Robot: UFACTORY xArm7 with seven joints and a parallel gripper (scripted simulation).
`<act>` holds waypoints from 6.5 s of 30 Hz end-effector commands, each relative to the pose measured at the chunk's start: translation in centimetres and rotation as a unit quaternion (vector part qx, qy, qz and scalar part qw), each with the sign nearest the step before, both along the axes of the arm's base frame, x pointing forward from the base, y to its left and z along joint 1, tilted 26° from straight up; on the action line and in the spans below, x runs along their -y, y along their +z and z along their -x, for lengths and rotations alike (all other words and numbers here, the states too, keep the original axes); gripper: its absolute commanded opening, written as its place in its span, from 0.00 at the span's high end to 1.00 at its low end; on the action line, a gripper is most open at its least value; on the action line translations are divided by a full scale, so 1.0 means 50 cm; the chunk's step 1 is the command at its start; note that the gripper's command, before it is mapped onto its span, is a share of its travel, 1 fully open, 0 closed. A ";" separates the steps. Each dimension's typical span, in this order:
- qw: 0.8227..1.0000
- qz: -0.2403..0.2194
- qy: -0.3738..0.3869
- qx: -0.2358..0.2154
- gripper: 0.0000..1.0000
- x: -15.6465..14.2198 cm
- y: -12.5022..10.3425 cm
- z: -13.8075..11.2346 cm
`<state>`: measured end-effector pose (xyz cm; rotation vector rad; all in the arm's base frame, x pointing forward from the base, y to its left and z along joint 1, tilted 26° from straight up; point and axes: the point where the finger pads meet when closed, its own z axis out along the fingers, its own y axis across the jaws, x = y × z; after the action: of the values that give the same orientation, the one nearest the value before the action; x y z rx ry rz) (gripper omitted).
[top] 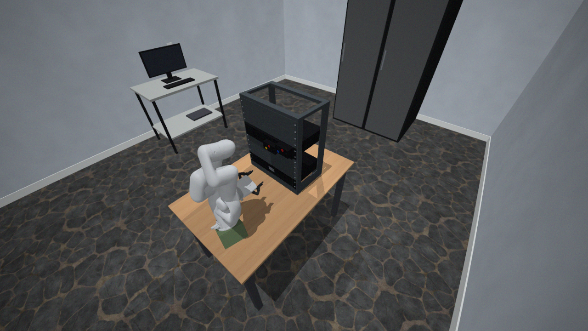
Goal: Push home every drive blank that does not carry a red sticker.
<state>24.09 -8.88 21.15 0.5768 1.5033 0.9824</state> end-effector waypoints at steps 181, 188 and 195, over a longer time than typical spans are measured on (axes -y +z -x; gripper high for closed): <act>0.869 -0.488 -0.060 -0.053 0.00 0.016 0.226 -0.231; 0.869 -0.488 -0.060 -0.053 0.00 0.077 0.214 -0.235; 0.869 -0.488 -0.060 -0.053 0.00 0.154 0.198 -0.240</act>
<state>35.75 -14.68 31.28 1.4432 0.9418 1.6081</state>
